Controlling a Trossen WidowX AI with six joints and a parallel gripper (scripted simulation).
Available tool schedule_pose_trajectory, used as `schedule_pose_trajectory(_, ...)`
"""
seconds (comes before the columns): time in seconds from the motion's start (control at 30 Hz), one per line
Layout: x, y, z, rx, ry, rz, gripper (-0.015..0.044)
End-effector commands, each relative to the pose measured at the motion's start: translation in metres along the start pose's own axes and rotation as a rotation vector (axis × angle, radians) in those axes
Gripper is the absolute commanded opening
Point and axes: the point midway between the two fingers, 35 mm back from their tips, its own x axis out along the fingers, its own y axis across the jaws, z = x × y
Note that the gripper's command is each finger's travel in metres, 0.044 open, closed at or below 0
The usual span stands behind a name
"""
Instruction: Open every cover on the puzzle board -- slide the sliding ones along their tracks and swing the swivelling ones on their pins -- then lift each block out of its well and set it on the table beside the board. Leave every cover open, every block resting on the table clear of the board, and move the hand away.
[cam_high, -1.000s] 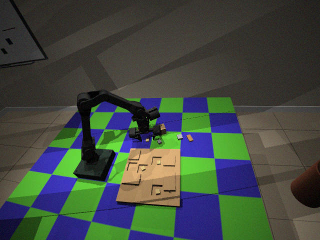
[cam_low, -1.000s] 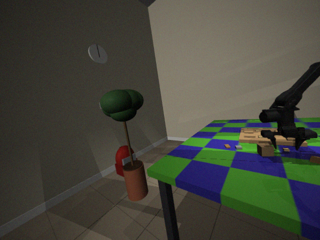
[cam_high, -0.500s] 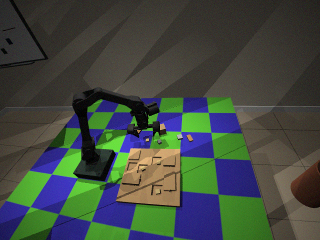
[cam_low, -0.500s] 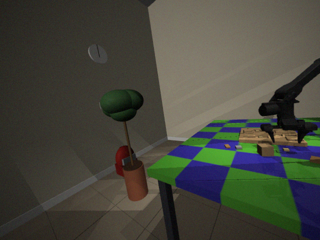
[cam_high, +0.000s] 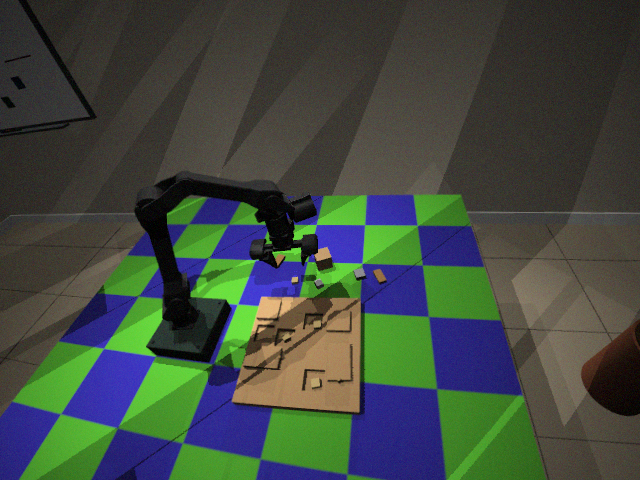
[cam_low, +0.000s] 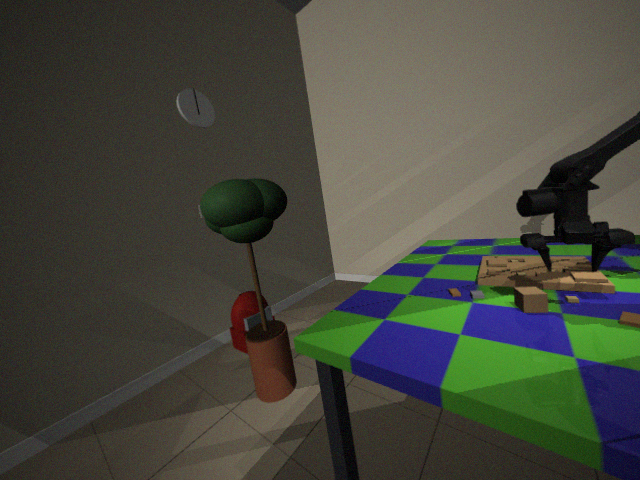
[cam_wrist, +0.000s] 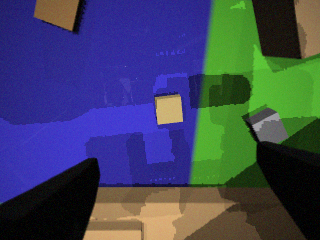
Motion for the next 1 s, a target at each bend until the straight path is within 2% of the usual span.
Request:
schedule_pose_trajectory(0.0,-0.002,-0.004,-0.015,0.078,0.002,-0.001,0.0309)
schedule_pose_trajectory(0.4,-0.003,-0.011,-0.079,0.428,0.012,-0.006,0.0000)
schedule_pose_trajectory(0.87,-0.003,-0.005,-0.153,0.864,0.012,-0.010,0.0000)
schedule_pose_trajectory(0.97,-0.003,-0.003,-0.159,1.136,0.011,-0.012,0.0000)
